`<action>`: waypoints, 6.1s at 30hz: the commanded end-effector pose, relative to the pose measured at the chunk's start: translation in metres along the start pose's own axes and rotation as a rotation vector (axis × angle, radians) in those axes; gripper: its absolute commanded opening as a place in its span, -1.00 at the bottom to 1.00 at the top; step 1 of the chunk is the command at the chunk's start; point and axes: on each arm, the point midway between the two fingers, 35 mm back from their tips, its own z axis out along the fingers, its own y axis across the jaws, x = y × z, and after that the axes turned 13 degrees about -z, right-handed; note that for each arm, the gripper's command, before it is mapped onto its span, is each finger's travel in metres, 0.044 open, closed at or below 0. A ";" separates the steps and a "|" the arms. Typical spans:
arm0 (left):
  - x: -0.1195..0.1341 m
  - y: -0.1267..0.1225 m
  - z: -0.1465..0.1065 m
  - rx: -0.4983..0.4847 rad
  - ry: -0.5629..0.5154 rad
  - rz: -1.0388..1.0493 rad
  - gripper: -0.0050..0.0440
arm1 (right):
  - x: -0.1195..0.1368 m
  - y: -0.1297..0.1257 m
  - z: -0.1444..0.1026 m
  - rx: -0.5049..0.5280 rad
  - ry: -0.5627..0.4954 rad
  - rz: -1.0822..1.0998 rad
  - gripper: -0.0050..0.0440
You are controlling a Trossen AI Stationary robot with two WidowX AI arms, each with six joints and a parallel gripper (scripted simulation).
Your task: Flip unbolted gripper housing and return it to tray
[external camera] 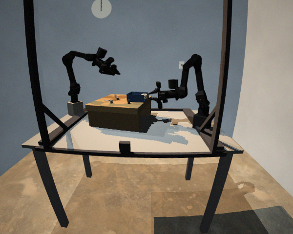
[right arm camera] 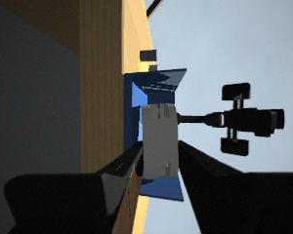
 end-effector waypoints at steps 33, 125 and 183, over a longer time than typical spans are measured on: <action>-0.007 -0.002 -0.005 0.008 -0.023 0.005 0.98 | -0.001 0.004 0.002 0.009 -0.001 -0.001 -0.18; -0.007 -0.002 -0.005 0.008 -0.023 0.005 0.98 | -0.012 0.010 -0.024 0.001 -0.005 -0.050 -0.80; -0.007 -0.002 -0.005 0.008 -0.023 0.005 0.98 | -0.007 0.009 -0.006 0.004 -0.005 -0.045 -0.80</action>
